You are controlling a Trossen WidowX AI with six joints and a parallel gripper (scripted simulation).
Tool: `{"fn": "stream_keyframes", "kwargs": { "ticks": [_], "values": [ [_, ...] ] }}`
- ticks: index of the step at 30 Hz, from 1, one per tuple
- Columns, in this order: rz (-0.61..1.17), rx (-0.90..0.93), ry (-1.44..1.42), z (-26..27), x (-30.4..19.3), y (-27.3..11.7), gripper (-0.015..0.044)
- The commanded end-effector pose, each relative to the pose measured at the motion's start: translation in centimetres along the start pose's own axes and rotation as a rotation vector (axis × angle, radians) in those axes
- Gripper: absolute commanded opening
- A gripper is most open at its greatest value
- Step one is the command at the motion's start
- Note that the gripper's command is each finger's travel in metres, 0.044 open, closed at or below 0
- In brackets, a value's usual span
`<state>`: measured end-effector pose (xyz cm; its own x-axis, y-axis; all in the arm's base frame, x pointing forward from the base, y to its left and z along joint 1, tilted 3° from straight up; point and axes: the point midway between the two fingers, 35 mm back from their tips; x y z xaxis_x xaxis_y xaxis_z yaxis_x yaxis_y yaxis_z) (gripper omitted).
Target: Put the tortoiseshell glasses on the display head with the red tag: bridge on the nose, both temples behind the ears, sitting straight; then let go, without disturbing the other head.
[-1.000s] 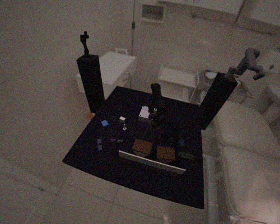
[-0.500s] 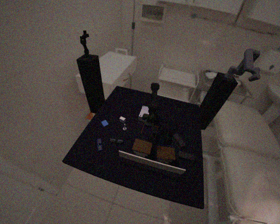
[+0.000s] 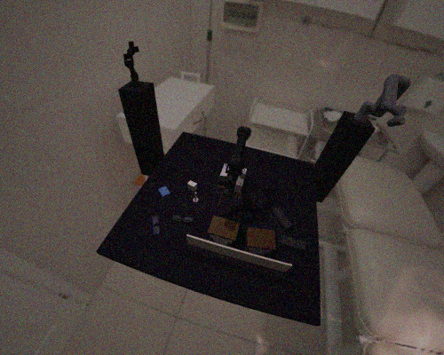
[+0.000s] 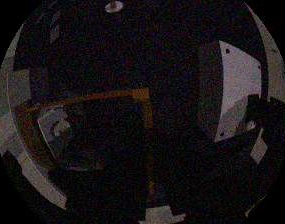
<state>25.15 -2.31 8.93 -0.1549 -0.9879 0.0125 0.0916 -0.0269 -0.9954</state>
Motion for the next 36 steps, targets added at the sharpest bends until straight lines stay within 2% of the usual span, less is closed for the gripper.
{"fn": "stream_keyframes", "kwargs": {
  "ticks": [1, 6, 36],
  "values": [
    [0.020, 0.023, -0.003, -0.2, 0.0, 0.4, 0.0000],
    [0.029, 0.065, -0.003, -0.3, 0.0, 0.9, 0.0000],
    [0.000, 0.028, -0.004, -0.4, -0.1, 3.8, 0.0000]
  ]
}}
Point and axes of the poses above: the point midway between the two fingers, 35 mm back from their tips, its own y axis out along the fingers, its own z axis across the jaws, x = y × z, and after that the axes turned 5 degrees about y, right-handed
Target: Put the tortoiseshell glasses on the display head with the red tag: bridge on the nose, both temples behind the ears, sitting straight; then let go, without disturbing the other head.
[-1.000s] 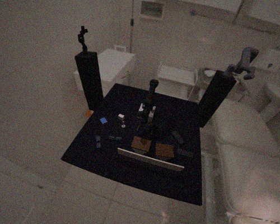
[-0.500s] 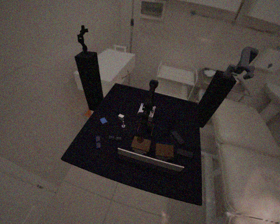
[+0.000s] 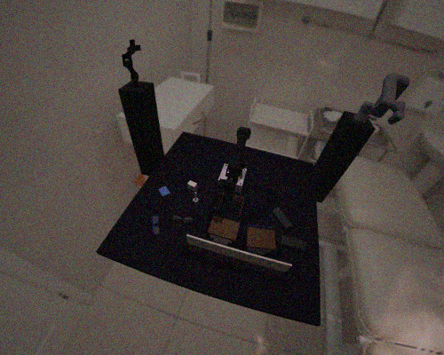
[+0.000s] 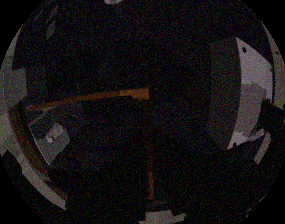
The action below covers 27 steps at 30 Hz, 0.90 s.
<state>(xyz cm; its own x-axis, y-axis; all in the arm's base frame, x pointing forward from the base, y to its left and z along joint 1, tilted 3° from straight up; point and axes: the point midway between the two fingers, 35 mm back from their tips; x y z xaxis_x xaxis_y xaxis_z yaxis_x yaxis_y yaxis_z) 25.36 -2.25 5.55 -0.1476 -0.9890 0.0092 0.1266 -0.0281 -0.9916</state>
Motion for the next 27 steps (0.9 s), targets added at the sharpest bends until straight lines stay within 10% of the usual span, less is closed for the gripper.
{"fn": "stream_keyframes", "kwargs": {
  "ticks": [1, 27],
  "values": [
    [-0.004, -0.007, 0.003, -0.3, 0.0, 0.5, 0.0000],
    [0.007, -0.008, 0.003, -0.2, 0.1, 2.0, 0.0000]
  ]
}}
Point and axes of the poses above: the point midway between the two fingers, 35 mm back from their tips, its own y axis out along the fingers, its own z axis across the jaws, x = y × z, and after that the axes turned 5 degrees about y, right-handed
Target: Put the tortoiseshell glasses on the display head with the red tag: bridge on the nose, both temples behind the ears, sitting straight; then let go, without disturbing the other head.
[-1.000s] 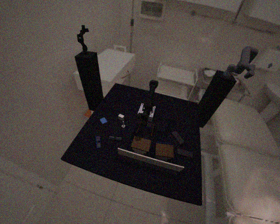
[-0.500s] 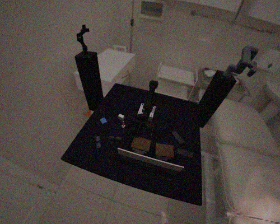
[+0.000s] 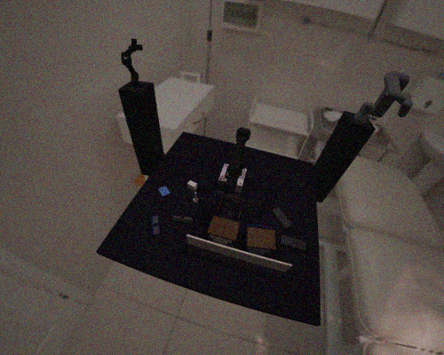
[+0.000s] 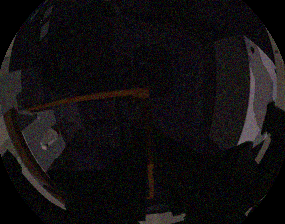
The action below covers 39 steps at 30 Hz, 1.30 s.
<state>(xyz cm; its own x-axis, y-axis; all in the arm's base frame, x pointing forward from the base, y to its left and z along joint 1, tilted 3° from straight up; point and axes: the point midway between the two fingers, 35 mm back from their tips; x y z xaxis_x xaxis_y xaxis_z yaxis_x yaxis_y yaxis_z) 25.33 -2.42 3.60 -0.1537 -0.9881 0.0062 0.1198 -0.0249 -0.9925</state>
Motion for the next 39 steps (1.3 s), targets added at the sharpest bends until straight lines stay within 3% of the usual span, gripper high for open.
{"fn": "stream_keyframes", "kwargs": {
  "ticks": [1, 39],
  "values": [
    [0.004, -0.001, -0.003, 0.2, -0.1, 0.1, 0.0000],
    [0.006, 0.013, -0.003, 5.7, -0.6, 0.4, 0.0000]
  ]
}}
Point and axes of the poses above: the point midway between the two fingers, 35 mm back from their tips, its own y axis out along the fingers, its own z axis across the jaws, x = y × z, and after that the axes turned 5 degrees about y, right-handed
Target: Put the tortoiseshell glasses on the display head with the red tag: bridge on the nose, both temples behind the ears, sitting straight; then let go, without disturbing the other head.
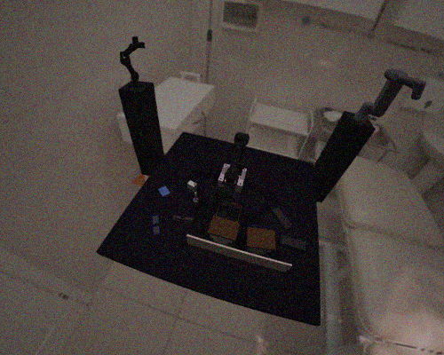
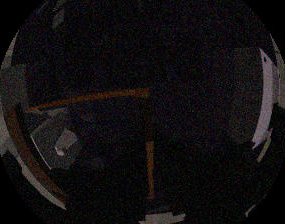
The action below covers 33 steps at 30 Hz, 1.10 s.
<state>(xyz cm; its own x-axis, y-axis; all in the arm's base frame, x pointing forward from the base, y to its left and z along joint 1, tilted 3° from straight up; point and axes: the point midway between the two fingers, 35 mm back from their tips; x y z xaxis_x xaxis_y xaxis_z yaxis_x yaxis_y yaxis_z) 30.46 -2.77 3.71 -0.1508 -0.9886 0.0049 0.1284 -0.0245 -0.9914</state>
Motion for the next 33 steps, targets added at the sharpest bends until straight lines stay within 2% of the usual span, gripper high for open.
{"fn": "stream_keyframes", "kwargs": {
  "ticks": [1, 33],
  "values": [
    [0.004, 0.005, 0.000, 0.8, -0.1, -0.1, 0.0000],
    [0.004, 0.010, 0.000, 5.8, -0.6, 0.0, 0.0000]
  ]
}}
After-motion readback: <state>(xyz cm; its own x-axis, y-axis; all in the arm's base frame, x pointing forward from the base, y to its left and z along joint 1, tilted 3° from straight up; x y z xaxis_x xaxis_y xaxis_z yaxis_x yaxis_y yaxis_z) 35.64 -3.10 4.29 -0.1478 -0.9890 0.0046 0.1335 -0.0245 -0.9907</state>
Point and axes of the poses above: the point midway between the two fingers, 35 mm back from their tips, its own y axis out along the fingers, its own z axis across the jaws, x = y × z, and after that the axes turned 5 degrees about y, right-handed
